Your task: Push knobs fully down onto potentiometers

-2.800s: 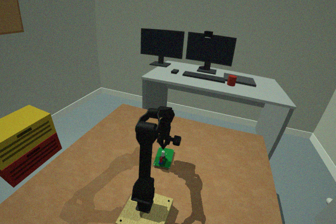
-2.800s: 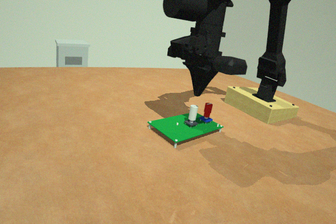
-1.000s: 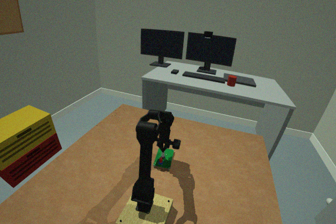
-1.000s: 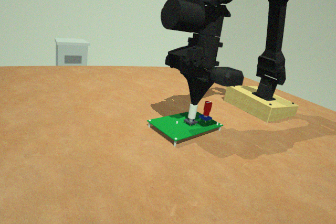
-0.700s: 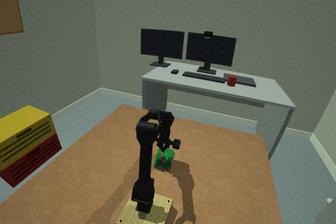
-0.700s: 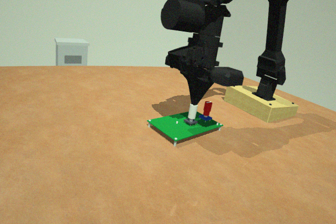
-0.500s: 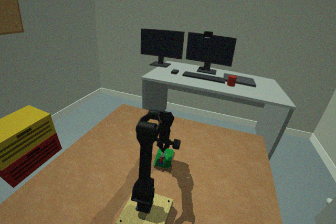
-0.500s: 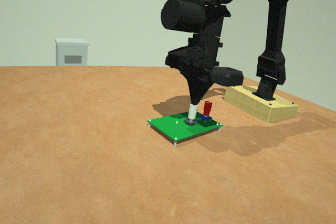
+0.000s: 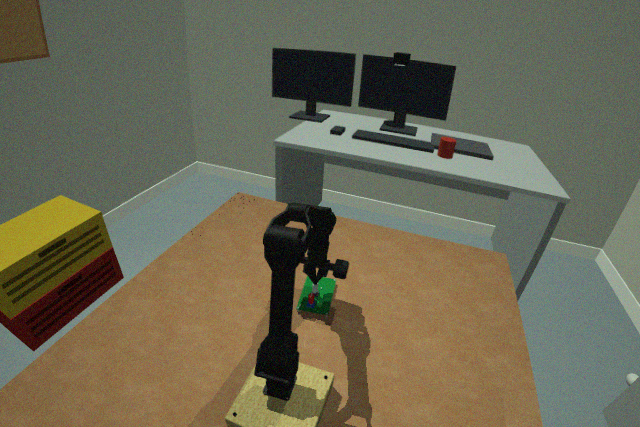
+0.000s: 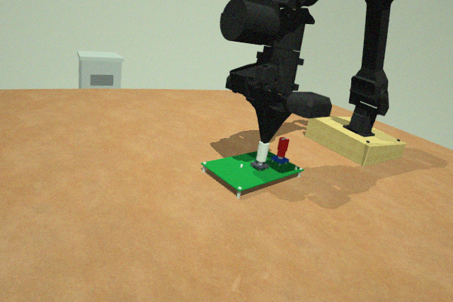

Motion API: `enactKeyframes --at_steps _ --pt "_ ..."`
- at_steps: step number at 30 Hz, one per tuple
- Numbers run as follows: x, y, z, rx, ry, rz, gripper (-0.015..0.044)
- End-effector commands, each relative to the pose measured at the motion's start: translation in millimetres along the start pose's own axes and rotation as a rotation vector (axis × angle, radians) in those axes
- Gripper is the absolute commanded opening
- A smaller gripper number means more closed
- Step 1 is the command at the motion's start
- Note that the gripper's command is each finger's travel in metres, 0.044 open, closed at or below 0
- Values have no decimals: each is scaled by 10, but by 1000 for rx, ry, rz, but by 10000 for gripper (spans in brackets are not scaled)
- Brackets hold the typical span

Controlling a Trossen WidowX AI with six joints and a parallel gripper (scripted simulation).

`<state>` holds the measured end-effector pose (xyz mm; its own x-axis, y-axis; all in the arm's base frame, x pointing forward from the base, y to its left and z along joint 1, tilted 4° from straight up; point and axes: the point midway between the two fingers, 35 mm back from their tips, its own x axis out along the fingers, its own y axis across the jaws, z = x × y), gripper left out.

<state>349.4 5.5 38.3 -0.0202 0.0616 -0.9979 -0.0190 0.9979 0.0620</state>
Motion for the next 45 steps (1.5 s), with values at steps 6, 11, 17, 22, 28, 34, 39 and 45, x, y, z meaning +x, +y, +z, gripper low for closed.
enactKeyframes --at_steps 6,11,17,22,28,34,39,45 --pt "21 -4 5 2 0 -4 0" --pt "33 -4 5 2 0 -4 0" --pt "41 -4 5 2 0 -4 0" --pt "41 -4 5 2 0 -4 0" --pt "61 -4 5 2 0 -3 0" --pt "61 -4 5 2 0 -3 0" --pt "64 -4 5 2 0 -3 0" --pt "81 -4 5 2 0 -3 0"
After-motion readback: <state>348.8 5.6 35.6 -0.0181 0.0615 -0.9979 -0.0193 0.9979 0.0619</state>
